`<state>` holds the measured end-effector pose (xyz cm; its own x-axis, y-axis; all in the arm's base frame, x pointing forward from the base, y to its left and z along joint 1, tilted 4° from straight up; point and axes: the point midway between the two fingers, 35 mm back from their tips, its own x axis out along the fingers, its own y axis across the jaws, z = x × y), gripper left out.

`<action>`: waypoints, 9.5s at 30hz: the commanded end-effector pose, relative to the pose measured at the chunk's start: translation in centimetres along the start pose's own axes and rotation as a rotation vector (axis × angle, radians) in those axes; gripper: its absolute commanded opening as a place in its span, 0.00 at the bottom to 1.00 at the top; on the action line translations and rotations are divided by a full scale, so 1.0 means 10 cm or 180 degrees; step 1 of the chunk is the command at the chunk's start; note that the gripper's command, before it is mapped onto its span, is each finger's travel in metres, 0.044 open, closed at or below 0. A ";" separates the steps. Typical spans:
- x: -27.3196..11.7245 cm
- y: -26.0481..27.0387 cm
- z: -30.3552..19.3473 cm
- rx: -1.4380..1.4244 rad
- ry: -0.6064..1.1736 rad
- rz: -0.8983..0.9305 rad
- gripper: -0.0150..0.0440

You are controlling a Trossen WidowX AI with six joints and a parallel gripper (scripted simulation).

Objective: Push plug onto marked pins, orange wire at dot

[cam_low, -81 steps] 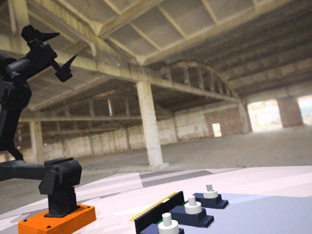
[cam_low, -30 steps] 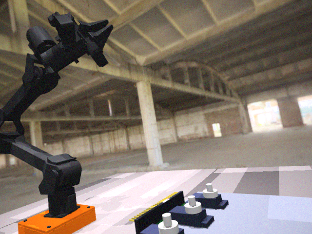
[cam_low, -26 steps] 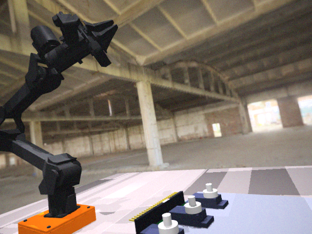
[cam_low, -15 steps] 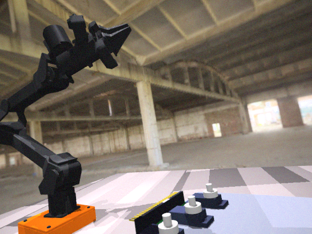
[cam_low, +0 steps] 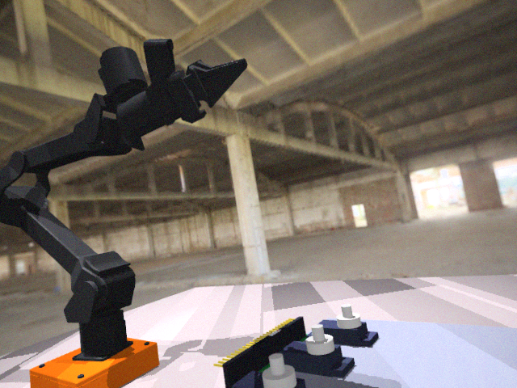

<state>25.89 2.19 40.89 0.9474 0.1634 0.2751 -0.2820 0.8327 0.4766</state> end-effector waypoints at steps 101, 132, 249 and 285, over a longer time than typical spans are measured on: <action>-0.60 -3.57 -1.51 -0.4326 0.5882 0.2494 0.45; -0.55 -3.48 -1.35 -0.4326 0.5882 0.2494 0.25; -0.74 -2.15 -2.35 -0.0337 0.4978 -0.2679 0.25; -0.53 -1.94 -1.94 -0.0338 0.4975 -0.2678 0.92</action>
<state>29.33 -4.59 11.50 0.0667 -0.0306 -0.9973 0.2591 0.9658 -0.0123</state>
